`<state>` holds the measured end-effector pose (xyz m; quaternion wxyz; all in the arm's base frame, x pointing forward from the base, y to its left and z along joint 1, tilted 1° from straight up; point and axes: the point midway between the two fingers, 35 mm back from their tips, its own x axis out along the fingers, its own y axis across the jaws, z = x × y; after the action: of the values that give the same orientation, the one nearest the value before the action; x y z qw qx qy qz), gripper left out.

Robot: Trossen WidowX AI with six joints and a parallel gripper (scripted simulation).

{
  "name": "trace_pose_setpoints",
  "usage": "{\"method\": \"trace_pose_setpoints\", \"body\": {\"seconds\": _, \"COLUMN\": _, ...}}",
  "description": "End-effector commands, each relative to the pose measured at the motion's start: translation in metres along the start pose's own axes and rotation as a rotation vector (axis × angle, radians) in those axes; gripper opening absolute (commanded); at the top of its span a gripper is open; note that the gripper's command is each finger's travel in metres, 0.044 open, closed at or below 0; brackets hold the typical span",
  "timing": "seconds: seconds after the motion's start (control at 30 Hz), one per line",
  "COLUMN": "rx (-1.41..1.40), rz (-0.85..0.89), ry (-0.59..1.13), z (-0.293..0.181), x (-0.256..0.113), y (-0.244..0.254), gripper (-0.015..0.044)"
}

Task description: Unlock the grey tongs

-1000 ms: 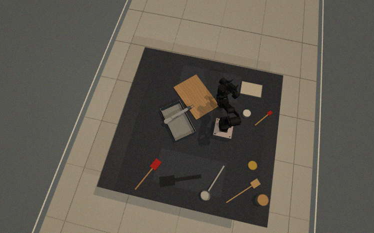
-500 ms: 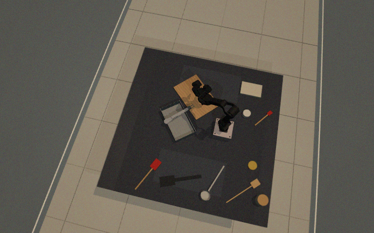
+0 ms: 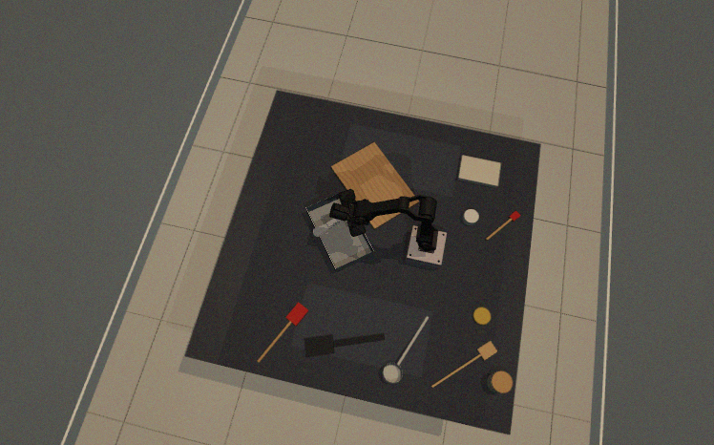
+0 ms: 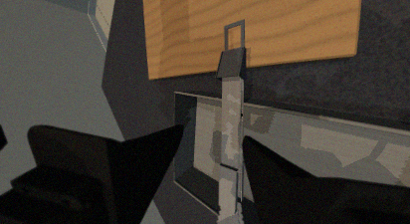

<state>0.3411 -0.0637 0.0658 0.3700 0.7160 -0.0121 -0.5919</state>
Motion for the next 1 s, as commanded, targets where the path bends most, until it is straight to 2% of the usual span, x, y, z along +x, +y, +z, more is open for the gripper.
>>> {"method": "trace_pose_setpoints", "body": {"seconds": 0.0, "rx": 0.033, "rz": -0.042, "ry": -0.009, "z": -0.007, "x": -0.003, "y": -0.015, "gripper": 0.026}}
{"method": "trace_pose_setpoints", "body": {"seconds": 0.43, "rx": 0.033, "rz": -0.043, "ry": -0.008, "z": -0.016, "x": -0.006, "y": -0.02, "gripper": 0.026}}
{"method": "trace_pose_setpoints", "body": {"seconds": 0.97, "rx": 0.034, "rz": -0.042, "ry": -0.008, "z": -0.018, "x": 0.019, "y": -0.02, "gripper": 0.026}}
